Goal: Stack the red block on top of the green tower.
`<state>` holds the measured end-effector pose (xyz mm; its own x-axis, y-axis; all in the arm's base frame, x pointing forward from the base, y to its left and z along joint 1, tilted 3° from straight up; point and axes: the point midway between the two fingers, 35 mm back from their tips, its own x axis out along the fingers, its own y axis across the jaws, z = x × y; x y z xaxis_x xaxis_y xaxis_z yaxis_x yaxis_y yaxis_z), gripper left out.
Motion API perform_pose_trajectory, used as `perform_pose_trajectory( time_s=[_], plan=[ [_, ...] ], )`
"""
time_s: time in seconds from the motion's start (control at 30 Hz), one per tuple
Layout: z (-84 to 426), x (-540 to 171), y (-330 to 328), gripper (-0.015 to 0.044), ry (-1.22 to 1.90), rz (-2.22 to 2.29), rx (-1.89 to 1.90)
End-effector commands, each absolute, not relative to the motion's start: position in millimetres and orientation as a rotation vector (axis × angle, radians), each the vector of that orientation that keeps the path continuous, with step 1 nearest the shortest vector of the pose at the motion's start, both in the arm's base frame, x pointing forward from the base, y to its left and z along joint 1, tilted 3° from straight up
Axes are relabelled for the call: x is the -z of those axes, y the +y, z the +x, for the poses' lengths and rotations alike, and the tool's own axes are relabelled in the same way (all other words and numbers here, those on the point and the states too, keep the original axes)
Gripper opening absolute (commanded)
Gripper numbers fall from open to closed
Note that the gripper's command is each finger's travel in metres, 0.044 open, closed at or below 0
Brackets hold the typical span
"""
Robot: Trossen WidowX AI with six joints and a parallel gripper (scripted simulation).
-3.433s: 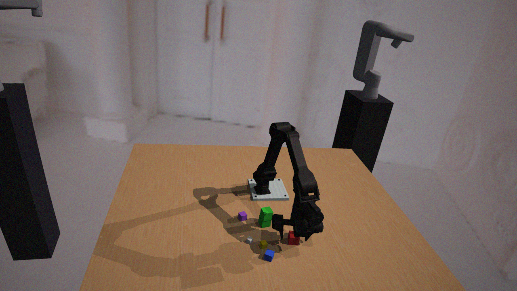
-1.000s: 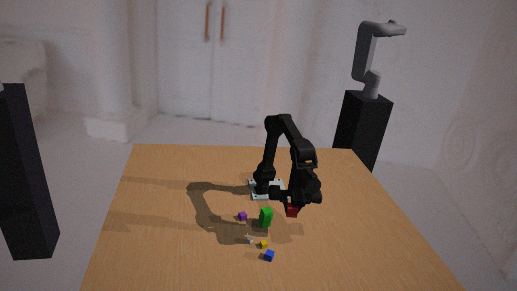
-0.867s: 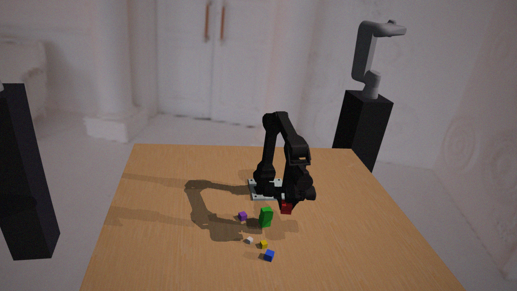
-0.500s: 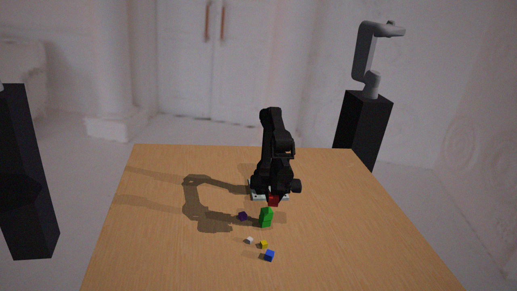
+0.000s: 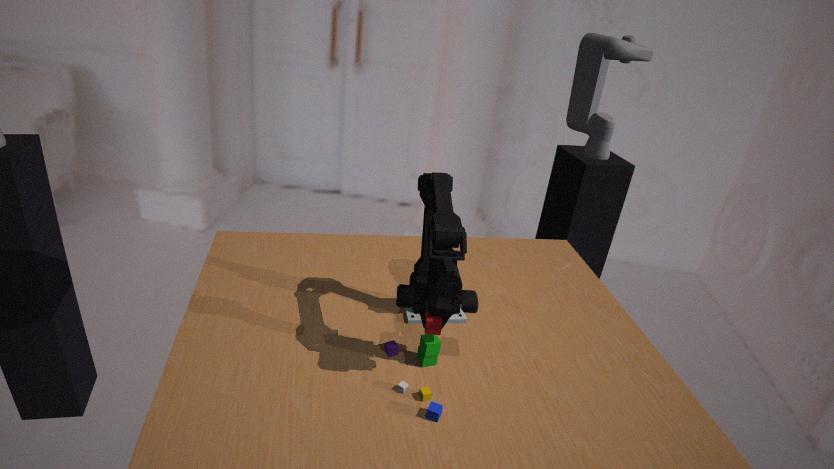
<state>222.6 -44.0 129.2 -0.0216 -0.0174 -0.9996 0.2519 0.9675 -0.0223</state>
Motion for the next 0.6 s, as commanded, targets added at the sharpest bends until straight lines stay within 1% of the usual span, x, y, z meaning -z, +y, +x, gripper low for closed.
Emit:
perform_pose_trajectory(
  time_s=[0.0, 0.2, 0.57],
  plan=[
    [223, -121, -45, 0.0, 1.583, 0.18, 0.216],
    [223, -101, -44, 0.0, 1.583, 0.18, 0.216],
    [223, -101, -44, 0.0, 1.583, 0.18, 0.216]
  ],
)
